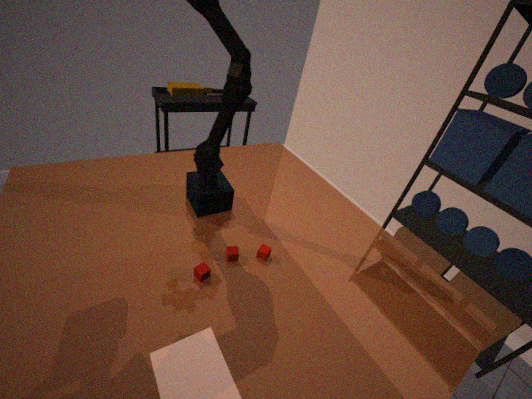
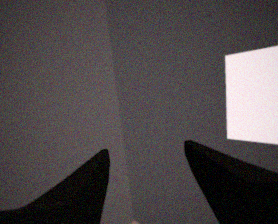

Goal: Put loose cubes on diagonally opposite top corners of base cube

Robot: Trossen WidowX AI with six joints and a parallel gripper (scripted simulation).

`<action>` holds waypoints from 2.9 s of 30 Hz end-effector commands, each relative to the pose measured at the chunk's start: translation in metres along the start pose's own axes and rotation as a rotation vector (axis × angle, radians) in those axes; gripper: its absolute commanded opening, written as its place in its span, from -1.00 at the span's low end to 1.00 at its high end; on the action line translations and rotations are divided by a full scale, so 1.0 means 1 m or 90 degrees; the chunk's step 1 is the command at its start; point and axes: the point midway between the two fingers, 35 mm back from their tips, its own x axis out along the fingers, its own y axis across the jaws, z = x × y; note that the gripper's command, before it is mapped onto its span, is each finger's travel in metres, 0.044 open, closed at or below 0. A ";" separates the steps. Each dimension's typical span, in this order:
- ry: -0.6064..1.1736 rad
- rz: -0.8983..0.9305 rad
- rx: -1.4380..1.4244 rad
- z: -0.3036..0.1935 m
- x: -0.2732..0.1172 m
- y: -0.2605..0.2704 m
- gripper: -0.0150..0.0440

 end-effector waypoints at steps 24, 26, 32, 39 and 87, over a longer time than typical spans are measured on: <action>-0.655 0.250 0.207 0.300 -0.194 0.041 0.41; -0.705 0.266 0.211 0.314 -0.220 0.038 0.41; -0.856 0.311 0.213 0.344 -0.304 0.027 0.41; -1.030 0.357 0.191 0.355 -0.408 0.013 0.41; -1.715 0.314 -0.635 0.026 -0.791 0.125 0.41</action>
